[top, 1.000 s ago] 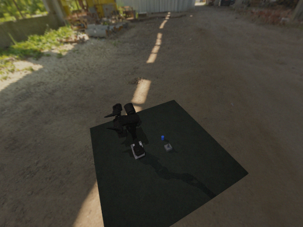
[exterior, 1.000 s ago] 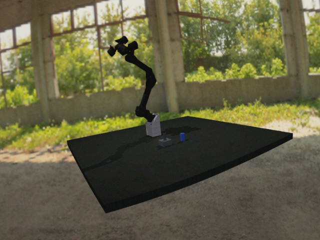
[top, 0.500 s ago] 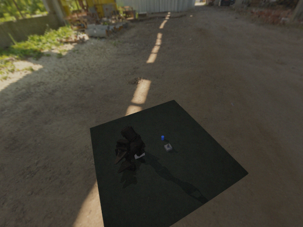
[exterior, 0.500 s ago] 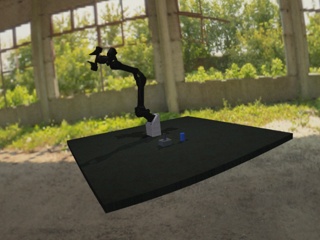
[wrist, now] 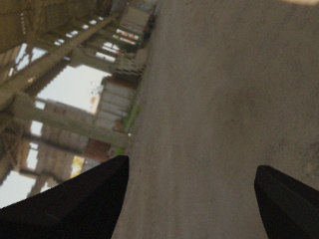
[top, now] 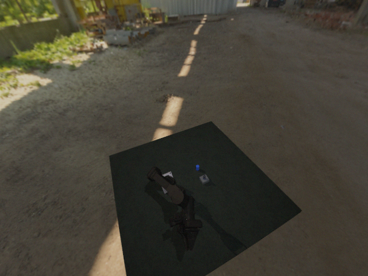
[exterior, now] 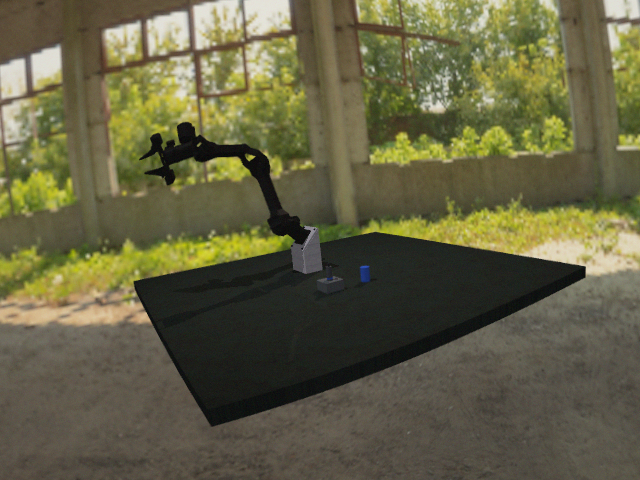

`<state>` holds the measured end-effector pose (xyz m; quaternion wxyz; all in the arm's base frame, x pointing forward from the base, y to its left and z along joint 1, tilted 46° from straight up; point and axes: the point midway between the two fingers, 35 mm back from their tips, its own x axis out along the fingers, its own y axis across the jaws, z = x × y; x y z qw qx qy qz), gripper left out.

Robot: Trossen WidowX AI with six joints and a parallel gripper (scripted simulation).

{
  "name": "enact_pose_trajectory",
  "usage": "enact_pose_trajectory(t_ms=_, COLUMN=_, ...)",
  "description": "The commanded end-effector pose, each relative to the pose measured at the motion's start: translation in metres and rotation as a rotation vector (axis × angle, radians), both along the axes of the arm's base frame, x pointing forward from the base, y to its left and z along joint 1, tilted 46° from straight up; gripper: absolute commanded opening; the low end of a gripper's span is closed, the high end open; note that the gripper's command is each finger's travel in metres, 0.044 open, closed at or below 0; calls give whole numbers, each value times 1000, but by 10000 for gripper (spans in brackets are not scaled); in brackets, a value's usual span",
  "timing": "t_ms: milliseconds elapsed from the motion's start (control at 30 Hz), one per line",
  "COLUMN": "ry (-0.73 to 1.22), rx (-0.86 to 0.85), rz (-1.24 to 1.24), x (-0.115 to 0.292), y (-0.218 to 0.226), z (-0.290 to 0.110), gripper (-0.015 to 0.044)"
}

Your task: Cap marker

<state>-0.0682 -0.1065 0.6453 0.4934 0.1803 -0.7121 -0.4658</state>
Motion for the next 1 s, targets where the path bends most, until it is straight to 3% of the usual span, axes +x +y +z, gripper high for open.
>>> enact_pose_trajectory(t_ms=0, ry=169, rx=172, rz=56, x=48, y=-56, z=-17, gripper=258)
enact_pose_trajectory(t_ms=233, ry=497, rx=422, rz=152, x=141, y=-124, z=-63, gripper=258)
enact_pose_trajectory(t_ms=500, ry=826, rx=557, rz=311, x=236, y=-143, z=-117, gripper=258)
enact_pose_trajectory(t_ms=800, ry=1337, rx=657, rz=439, x=355, y=-135, z=-207, gripper=258)
enact_pose_trajectory(t_ms=967, ry=1571, rx=664, rz=487, x=401, y=-115, z=-254, gripper=258)
